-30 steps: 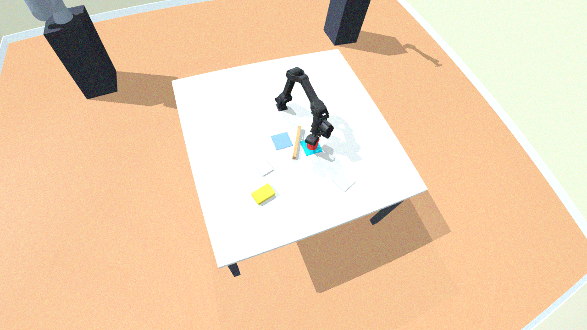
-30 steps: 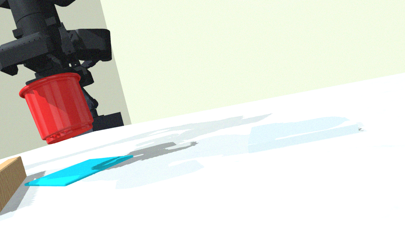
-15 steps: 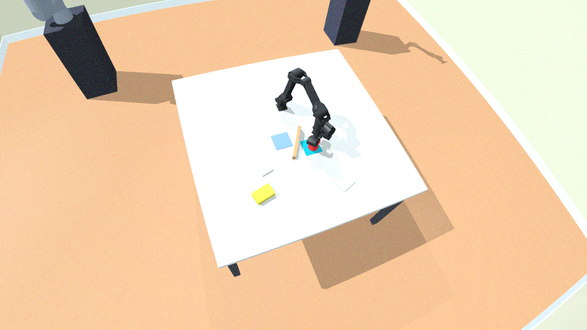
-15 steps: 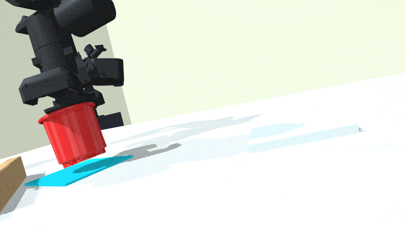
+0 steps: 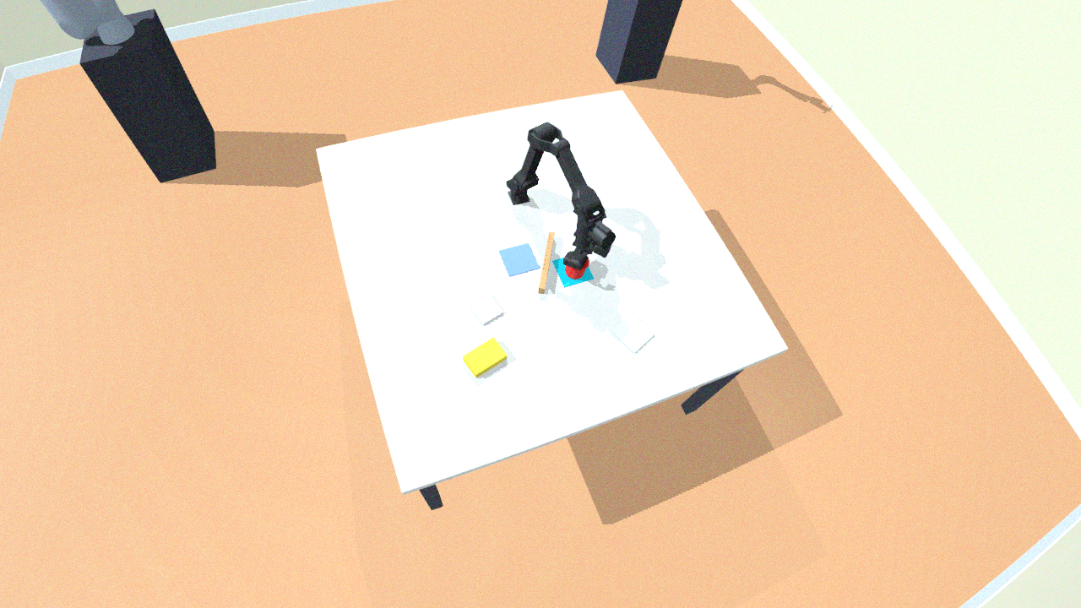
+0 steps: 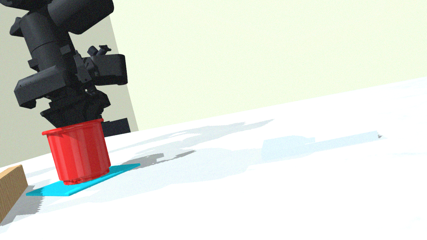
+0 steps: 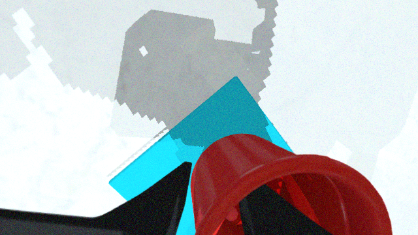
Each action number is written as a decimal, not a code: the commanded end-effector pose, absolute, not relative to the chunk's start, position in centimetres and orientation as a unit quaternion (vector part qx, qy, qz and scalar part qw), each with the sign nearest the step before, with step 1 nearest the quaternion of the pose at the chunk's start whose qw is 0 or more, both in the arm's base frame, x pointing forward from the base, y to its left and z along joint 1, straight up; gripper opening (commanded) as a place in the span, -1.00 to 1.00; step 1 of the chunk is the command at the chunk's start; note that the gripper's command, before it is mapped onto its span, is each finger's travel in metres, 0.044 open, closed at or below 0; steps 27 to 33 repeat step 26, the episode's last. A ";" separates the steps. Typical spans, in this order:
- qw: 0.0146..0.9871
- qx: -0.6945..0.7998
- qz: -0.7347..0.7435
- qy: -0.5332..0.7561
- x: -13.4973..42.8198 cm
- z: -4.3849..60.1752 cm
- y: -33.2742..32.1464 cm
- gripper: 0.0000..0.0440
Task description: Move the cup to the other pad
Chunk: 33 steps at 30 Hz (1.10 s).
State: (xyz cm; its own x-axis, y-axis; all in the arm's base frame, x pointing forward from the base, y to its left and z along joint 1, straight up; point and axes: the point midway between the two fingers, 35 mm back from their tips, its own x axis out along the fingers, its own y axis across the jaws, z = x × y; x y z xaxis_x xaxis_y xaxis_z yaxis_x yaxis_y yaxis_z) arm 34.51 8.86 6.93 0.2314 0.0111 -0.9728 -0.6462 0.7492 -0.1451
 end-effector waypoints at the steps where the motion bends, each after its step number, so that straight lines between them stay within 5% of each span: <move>1: 0.742 -0.269 0.228 0.571 34.2 7.7 8.8 -0.32; 22: 0.777 -0.252 0.240 0.525 32.6 13.0 8.6 0.16; 26: 0.788 -0.253 0.238 0.509 32.7 14.6 8.5 0.38; 33: 0.788 -0.253 0.238 0.509 32.7 14.6 8.5 0.38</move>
